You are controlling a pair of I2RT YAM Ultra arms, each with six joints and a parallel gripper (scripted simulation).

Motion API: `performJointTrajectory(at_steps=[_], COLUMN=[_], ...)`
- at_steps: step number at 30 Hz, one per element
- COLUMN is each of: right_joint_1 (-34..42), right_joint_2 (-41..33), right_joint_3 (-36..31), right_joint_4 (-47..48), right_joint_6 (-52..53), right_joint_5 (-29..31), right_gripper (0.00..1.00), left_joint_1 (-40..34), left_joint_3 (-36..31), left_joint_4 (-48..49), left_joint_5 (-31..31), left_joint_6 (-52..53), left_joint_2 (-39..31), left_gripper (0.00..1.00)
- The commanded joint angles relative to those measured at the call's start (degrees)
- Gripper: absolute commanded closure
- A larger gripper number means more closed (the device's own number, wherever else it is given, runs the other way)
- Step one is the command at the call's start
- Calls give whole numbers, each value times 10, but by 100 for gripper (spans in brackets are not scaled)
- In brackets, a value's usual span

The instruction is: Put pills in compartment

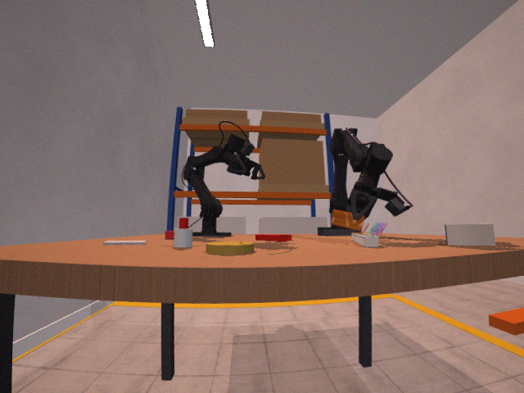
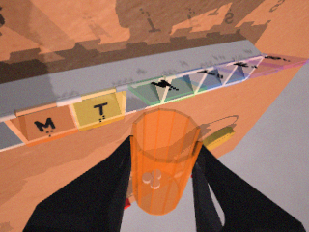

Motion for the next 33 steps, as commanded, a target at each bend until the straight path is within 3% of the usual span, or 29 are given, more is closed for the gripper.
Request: performJointTrajectory(at_steps=[1, 33], right_joint_1=[4, 4], right_joint_2=[1, 1], right_joint_3=[-8, -8], right_joint_4=[2, 2], right_joint_6=[1, 1], right_joint_5=[5, 5], right_gripper=[0, 0], left_joint_1=[4, 22], left_joint_3=[17, 24], left_joint_4=[-12, -19], left_joint_5=[13, 60], left_joint_6=[-3, -7], left_joint_2=[2, 13], left_gripper=[64, 64])
